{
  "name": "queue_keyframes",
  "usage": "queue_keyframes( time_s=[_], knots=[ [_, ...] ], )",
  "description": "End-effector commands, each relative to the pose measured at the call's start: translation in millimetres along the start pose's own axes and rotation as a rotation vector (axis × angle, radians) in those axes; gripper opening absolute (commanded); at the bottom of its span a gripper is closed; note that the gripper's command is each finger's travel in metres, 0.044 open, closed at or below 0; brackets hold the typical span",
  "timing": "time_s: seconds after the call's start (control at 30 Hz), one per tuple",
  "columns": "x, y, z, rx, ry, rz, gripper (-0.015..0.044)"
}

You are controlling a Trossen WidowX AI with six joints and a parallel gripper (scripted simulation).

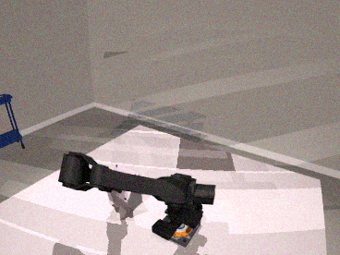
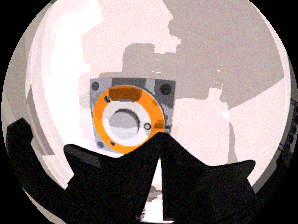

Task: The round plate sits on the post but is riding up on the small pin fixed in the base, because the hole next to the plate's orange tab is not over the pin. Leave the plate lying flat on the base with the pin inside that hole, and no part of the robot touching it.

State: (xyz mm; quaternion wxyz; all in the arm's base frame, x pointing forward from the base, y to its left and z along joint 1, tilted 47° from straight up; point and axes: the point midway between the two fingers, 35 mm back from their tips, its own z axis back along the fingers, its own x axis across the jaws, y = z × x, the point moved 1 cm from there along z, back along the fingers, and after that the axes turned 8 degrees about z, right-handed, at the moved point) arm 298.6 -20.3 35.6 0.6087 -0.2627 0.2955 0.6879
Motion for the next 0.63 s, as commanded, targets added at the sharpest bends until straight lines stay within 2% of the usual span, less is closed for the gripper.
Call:
queue_keyframes(
  time_s=[0.0, 0.6],
  knots=[
    [-0.2, 0.1, 19.0, -0.002, -0.005, -0.008, 0.0],
    [0.4, -1.1, 12.3, -0.009, -0.001, -0.002, 0.0]
  ],
)
